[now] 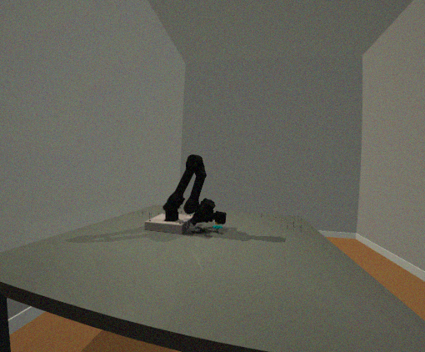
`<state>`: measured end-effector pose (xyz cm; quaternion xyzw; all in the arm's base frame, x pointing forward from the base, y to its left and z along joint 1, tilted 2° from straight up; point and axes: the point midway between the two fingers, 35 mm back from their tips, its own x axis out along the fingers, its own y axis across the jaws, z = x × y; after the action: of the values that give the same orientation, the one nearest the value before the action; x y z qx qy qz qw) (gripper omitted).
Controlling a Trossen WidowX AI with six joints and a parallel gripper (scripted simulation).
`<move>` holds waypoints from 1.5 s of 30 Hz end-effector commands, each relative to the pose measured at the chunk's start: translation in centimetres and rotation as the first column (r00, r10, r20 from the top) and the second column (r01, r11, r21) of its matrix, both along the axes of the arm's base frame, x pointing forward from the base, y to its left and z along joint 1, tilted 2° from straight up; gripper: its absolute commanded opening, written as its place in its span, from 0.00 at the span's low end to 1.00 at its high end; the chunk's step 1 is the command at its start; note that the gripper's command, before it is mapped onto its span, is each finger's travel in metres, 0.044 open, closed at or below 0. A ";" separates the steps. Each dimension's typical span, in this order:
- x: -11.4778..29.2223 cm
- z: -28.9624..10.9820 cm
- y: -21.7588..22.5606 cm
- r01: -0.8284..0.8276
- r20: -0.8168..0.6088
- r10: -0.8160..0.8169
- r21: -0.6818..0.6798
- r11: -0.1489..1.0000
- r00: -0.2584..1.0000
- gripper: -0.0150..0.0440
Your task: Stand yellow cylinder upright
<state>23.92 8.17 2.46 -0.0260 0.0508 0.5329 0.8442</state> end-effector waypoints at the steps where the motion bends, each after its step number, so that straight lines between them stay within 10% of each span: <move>1: -0.1 -0.3 0.1 -0.005 0.007 0.005 0.001 1.000 1.000 0.43; 22: -0.1 -1.9 0.2 0.000 0.000 0.000 0.000 1.000 1.000 0.43; 33: -0.1 -1.9 0.2 0.000 0.000 0.000 0.000 1.000 1.000 0.92; 45: 0.5 -0.1 0.0 -0.001 0.002 0.001 0.000 1.000 1.000 0.93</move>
<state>24.16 8.29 1.59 -0.0242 0.0513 0.5344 0.8433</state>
